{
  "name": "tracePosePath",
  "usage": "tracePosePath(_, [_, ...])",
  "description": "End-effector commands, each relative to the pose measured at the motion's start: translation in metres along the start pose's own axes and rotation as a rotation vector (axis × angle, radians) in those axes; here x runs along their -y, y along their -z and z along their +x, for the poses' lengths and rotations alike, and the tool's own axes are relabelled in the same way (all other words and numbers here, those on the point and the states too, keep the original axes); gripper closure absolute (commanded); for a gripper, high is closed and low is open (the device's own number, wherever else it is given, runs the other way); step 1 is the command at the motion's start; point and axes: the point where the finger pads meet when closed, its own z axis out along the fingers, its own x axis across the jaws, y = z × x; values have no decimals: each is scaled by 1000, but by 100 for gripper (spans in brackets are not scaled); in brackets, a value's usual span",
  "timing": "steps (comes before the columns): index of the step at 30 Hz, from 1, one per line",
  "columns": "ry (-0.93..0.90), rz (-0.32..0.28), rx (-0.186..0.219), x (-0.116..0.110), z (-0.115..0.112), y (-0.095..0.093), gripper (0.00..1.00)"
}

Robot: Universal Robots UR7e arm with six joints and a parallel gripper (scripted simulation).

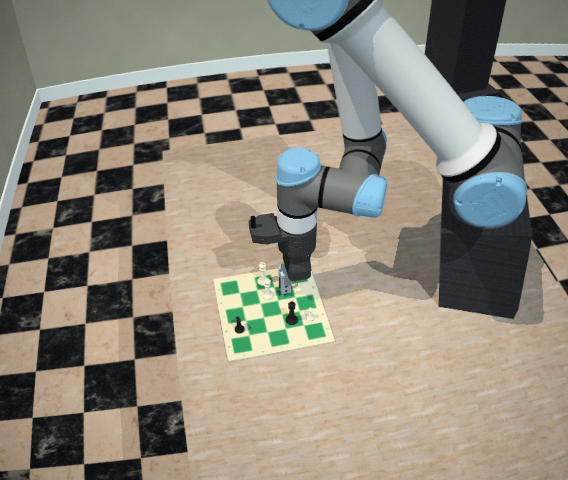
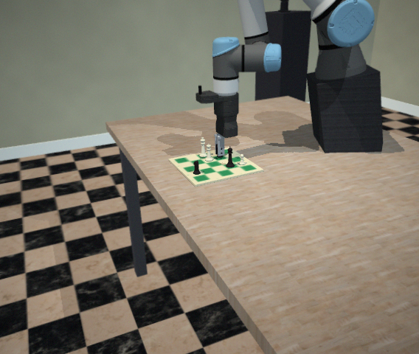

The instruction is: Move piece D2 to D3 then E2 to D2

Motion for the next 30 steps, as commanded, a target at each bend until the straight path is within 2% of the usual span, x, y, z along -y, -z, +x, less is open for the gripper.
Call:
tracePosePath(1, [0,1,0,0,0,0,100])
tracePosePath(30, [0,1,0,0,0,-3,100])
